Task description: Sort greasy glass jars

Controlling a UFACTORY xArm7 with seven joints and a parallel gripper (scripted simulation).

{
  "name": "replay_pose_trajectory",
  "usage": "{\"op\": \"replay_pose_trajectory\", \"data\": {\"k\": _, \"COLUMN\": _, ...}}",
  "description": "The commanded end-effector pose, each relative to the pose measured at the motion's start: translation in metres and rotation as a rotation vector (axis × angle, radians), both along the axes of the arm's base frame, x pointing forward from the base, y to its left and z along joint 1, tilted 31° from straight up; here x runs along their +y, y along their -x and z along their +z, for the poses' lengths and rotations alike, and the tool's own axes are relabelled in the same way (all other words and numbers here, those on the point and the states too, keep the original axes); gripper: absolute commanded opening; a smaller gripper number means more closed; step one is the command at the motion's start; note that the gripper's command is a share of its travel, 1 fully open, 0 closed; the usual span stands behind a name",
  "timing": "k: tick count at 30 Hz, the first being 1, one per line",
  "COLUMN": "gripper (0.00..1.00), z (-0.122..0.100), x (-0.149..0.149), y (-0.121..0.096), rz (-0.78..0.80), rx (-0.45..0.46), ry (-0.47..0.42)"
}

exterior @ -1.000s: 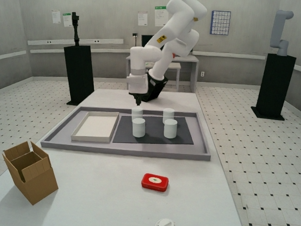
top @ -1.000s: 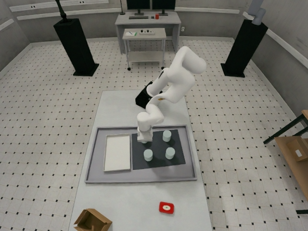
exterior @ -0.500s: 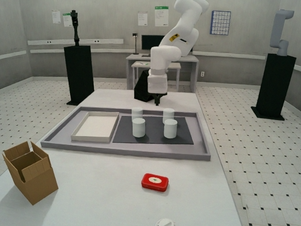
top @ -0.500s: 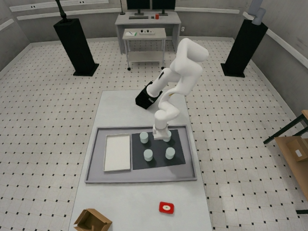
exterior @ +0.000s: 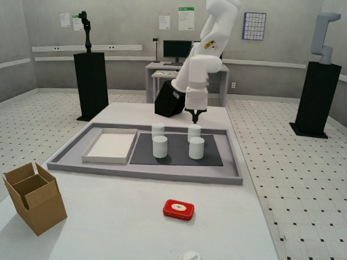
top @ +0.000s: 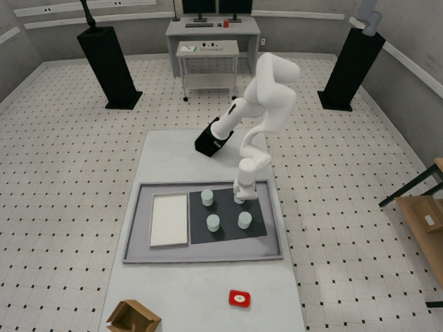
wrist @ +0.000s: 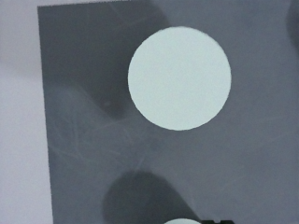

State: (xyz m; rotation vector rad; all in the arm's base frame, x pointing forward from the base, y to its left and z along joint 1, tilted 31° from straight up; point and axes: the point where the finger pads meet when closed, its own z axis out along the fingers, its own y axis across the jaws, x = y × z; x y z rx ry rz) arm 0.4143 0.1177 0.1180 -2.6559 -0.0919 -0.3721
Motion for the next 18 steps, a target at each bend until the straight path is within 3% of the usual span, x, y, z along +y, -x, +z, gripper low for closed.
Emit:
{"op": "replay_pose_trajectory", "data": {"k": 1, "gripper": 0.00, "z": -0.016, "x": 0.010, "y": -0.007, "rz": -0.002, "rx": -0.003, "ry": 0.000}}
{"op": "replay_pose_trajectory", "data": {"k": 12, "gripper": 0.00, "z": -0.053, "x": 0.029, "y": -0.017, "rz": -0.002, "rx": -0.003, "ry": 0.000}}
{"op": "replay_pose_trajectory", "data": {"k": 18, "gripper": 0.00, "z": -0.053, "x": 0.029, "y": -0.017, "rz": -0.002, "rx": -0.003, "ry": 0.000}}
